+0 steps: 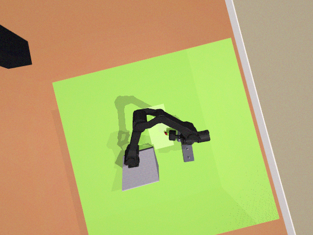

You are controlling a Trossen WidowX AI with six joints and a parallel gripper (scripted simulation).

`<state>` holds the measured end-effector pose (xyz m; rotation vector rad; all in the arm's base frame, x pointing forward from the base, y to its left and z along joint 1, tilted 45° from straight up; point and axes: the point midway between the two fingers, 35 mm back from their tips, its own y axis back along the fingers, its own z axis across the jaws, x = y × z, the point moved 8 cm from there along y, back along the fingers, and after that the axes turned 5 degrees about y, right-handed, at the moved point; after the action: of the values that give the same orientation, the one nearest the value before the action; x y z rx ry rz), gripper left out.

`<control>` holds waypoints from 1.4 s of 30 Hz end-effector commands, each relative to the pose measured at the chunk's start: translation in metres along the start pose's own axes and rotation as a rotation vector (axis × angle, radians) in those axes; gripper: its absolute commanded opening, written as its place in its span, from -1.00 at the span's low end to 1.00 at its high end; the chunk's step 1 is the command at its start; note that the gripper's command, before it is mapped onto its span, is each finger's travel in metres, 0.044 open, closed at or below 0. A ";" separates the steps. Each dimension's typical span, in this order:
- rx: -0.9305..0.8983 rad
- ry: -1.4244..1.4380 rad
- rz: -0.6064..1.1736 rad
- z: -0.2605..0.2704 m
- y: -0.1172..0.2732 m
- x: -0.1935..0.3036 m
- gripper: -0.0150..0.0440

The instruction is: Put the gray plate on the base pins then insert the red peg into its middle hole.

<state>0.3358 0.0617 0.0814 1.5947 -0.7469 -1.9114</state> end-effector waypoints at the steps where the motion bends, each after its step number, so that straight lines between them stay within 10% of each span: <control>1: -0.009 -0.007 -0.003 0.001 -0.010 0.000 1.00; 7: -0.009 -0.007 -0.004 0.002 -0.017 0.000 1.00; 18: -0.009 -0.007 -0.004 0.002 -0.017 0.000 0.02; 28: -0.009 -0.007 -0.003 0.001 -0.013 0.000 -0.47; 42: -0.001 -0.016 0.008 -0.004 0.030 0.001 -0.49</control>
<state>0.3396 0.0479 0.0933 1.5720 -0.7481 -1.9284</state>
